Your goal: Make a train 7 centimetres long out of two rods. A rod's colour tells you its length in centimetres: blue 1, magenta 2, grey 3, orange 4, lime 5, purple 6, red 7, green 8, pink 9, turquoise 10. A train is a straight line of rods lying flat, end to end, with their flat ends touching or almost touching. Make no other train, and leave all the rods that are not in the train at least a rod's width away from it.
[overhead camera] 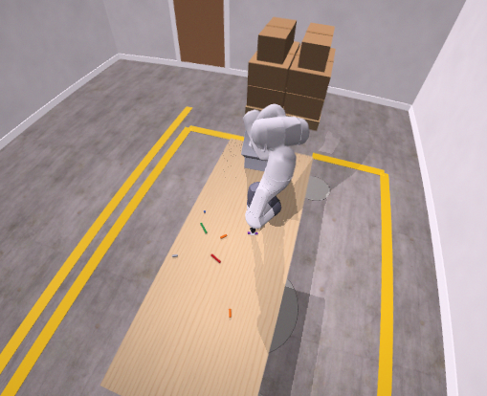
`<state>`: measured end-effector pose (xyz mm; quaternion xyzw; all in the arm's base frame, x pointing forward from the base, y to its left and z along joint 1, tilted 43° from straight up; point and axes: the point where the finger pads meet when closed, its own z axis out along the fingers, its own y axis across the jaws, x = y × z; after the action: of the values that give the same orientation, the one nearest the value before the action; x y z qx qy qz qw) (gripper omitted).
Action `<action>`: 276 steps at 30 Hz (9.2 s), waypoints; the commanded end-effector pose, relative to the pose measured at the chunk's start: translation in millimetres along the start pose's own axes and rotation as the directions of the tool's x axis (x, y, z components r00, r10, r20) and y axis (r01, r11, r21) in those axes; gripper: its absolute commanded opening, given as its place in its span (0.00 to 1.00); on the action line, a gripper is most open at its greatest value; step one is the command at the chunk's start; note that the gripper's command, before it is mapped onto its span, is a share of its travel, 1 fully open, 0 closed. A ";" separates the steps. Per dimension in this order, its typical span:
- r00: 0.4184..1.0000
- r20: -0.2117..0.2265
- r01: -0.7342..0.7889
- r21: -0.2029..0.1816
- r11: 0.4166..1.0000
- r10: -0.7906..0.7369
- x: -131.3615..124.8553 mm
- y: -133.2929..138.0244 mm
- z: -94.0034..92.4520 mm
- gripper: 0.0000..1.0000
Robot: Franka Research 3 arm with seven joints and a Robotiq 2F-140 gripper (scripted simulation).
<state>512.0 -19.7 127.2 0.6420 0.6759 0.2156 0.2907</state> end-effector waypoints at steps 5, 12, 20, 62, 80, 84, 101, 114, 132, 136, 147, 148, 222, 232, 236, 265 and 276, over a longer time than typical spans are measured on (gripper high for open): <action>1.000 -0.001 0.002 -0.003 1.000 -0.002 0.4 1.2 -0.4 0.12; 1.000 -0.001 0.002 -0.003 1.000 -0.002 0.4 1.2 -8.7 0.12; 1.000 -0.001 0.002 -0.003 1.000 -0.002 0.3 1.1 -42.4 0.12; 0.958 0.027 -0.284 -0.065 0.957 0.286 -94.4 30.2 -115.2 0.12; 0.584 0.002 -0.811 -0.037 0.583 0.812 -271.0 -63.6 -109.9 0.12; 0.499 -0.002 -0.867 -0.005 0.499 0.867 -283.9 -94.8 -100.9 0.12; 0.487 -0.003 -0.873 -0.001 0.487 0.873 -285.2 -99.3 -99.3 0.12; 0.487 -0.003 -0.873 -0.001 0.487 0.873 -285.3 -99.1 -61.9 0.12; 0.487 -0.003 -0.873 -0.001 0.487 0.873 -285.4 -99.0 -16.4 0.12; 0.487 -0.003 -0.873 -0.001 0.487 0.873 -285.4 -99.0 -12.2 0.12; 0.487 -0.003 -0.873 -0.001 0.487 0.873 -285.4 -99.0 -11.8 0.12; 0.487 -0.003 -0.873 -0.001 0.487 0.873 -285.4 -99.0 -11.8 0.12; 0.482 -0.003 -0.876 -0.001 0.482 0.876 -285.7 -99.2 -11.8 0.12; 0.481 -0.003 -0.877 -0.001 0.481 0.877 -285.5 -99.3 -11.8 0.12; 0.481 -0.003 -0.877 -0.001 0.481 0.877 -285.5 -99.3 -11.8 0.12; 0.481 -0.003 -0.877 -0.001 0.481 0.877 -285.5 -99.3 -4.2 0.12; 0.481 -0.003 -0.877 -0.001 0.481 0.877 -285.5 -99.3 0.2 0.12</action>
<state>439.0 -310.6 93.9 0.8958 0.2587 0.3332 0.1401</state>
